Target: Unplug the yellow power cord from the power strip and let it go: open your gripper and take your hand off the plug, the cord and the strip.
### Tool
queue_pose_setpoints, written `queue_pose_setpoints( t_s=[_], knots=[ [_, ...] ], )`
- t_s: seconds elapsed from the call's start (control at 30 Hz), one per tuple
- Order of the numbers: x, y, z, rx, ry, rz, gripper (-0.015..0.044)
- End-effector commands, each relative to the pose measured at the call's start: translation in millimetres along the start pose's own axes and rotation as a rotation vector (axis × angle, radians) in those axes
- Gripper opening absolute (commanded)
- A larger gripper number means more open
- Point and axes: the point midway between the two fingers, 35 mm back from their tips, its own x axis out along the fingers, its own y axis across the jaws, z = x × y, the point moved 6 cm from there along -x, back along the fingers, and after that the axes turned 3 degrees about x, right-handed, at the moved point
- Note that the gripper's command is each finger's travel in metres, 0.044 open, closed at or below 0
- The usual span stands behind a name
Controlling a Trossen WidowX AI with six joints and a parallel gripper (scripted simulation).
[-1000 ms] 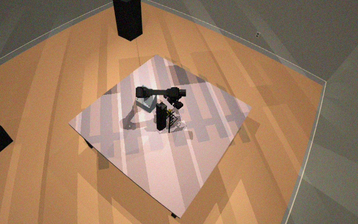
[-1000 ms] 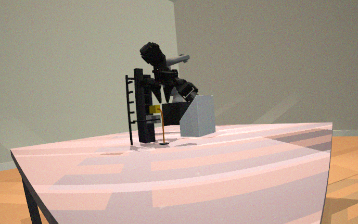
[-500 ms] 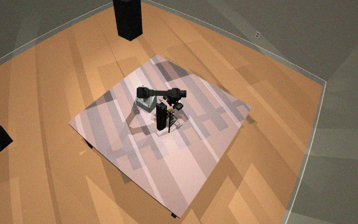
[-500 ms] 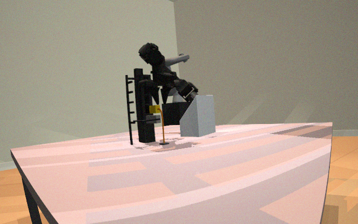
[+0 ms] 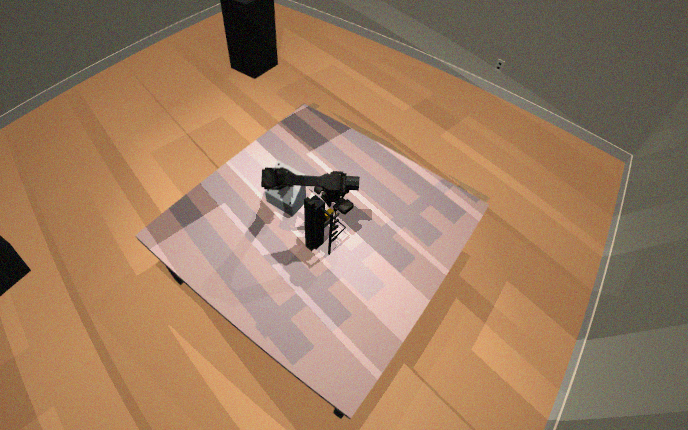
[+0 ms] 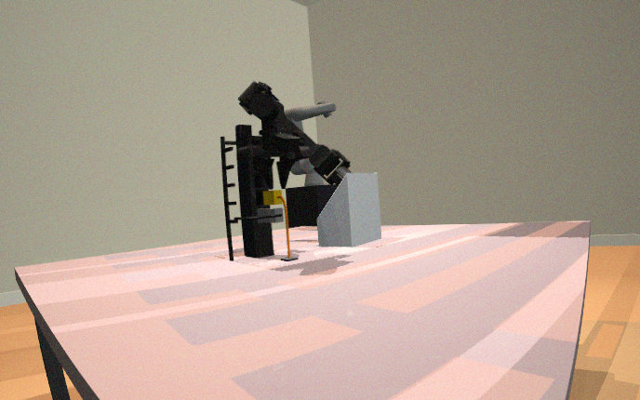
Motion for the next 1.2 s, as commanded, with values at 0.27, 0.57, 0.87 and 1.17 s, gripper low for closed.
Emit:
queue_pose_setpoints(
  t_s=[0.27, 0.57, 0.87, 1.17],
  knots=[
    [2, 1, -15, -0.006, 0.010, 0.003, 0.0160],
    [8, 1, -16, -0.006, 0.010, 0.003, 0.0160],
    [14, 1, -16, -0.006, 0.011, 0.003, 0.0160],
    [12, 0, -15, 0.000, 0.003, 0.002, 0.0055]
  ],
)
